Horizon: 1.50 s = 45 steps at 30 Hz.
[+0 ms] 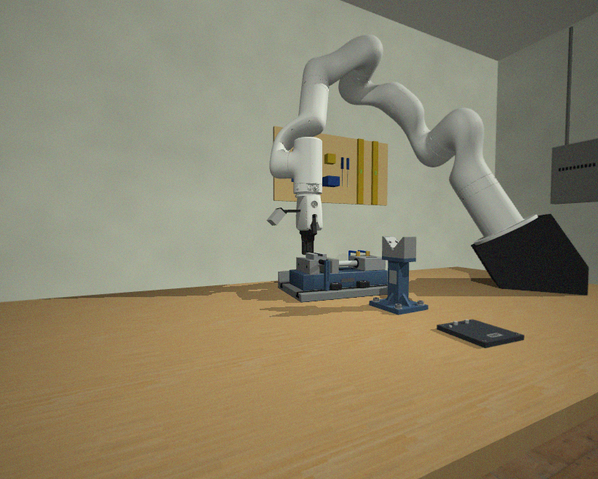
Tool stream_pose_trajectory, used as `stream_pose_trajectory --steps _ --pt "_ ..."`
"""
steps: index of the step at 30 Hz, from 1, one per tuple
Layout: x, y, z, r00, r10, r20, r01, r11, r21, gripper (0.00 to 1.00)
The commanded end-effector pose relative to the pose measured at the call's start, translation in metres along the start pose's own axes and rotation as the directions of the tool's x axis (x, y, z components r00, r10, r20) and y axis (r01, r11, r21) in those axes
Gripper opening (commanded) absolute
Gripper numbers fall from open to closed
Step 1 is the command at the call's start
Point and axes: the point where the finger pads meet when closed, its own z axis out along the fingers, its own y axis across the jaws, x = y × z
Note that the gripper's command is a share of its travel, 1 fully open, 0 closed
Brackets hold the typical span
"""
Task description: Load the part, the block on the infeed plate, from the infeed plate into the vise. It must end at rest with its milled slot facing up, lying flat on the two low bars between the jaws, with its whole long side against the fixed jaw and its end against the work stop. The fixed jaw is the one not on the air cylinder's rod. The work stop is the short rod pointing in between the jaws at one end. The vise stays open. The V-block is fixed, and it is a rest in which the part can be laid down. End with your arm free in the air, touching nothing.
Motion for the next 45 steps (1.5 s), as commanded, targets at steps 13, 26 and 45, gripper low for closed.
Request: stream_pose_trajectory --steps 13,26,45 --pt "0.001 0.008 -0.001 1.000 0.000 -0.001 0.000 1.000 0.000 0.00" --pt "0.001 0.008 -0.013 1.000 0.000 -0.001 0.000 1.000 0.000 0.00" --pt "0.001 0.008 -0.053 1.000 0.000 -0.001 0.000 1.000 0.000 0.00"
